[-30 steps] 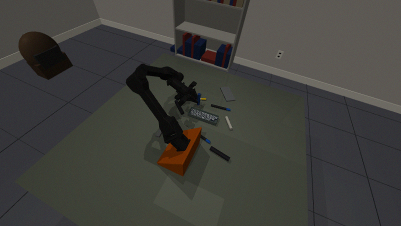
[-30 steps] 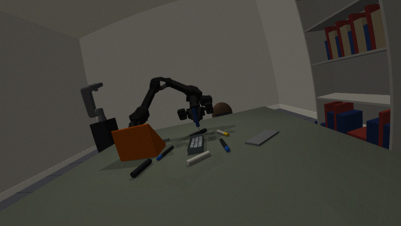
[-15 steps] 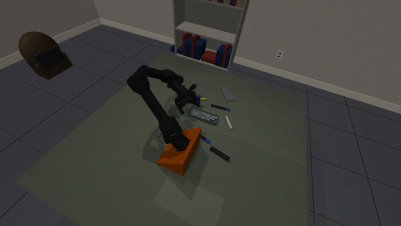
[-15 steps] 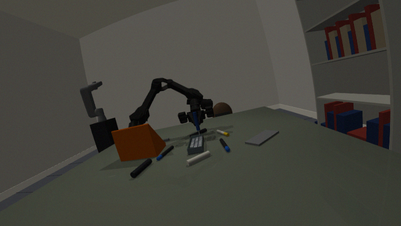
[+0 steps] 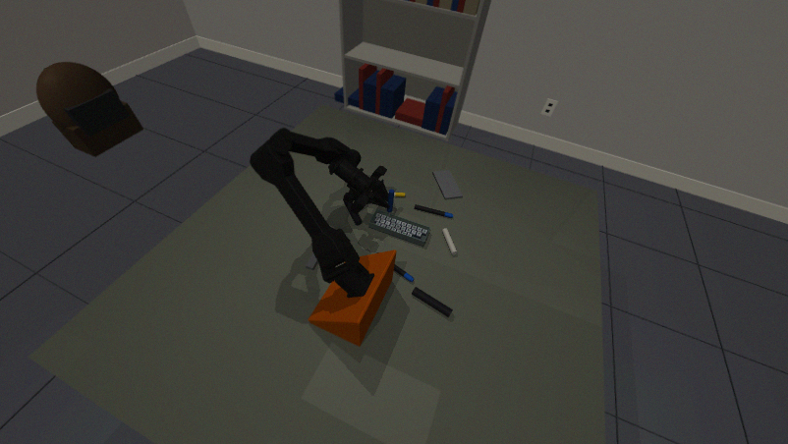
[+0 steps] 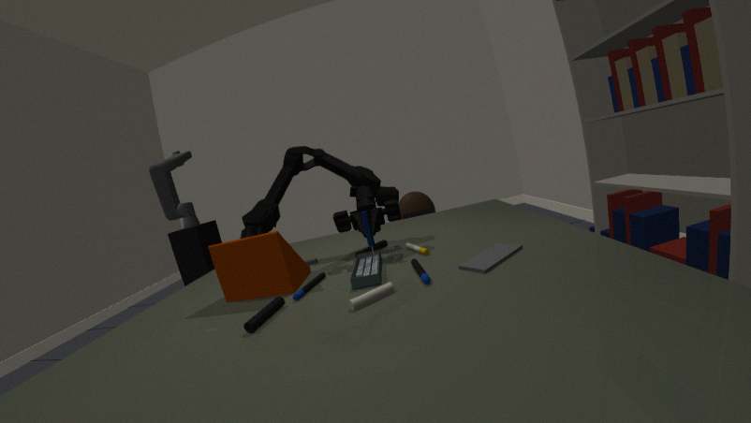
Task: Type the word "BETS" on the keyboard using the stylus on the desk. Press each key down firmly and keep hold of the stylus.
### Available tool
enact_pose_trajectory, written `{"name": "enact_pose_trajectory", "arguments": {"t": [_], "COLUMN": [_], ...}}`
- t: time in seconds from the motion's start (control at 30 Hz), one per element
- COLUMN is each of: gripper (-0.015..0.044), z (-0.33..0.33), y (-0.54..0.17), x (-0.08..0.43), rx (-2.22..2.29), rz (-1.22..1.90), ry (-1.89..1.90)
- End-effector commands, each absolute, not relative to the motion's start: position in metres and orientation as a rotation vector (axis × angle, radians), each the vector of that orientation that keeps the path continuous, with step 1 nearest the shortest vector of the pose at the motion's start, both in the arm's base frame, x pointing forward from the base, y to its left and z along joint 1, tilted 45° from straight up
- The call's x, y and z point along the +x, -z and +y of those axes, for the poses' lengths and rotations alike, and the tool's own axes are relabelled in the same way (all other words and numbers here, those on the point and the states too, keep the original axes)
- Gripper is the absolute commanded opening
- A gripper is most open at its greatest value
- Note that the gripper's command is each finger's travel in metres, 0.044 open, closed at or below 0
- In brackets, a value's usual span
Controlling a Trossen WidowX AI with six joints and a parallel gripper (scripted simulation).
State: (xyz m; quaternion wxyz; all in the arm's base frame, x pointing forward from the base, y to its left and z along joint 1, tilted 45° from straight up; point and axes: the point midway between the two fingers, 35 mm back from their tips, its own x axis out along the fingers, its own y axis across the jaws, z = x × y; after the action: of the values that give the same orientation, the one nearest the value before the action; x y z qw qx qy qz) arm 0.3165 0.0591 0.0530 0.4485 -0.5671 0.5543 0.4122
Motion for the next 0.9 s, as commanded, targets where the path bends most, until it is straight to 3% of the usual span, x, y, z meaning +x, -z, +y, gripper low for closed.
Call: {"name": "enact_pose_trajectory", "arguments": {"t": [0.0, 0.87], "gripper": [0.0081, 0.0081], "z": [0.0605, 0.0655], "y": [-0.0498, -0.0449], "x": [0.3163, 0.3166], "rx": [-1.399, -1.399], "rz": [1.376, 1.376], "ry": [-1.022, -1.022]}}
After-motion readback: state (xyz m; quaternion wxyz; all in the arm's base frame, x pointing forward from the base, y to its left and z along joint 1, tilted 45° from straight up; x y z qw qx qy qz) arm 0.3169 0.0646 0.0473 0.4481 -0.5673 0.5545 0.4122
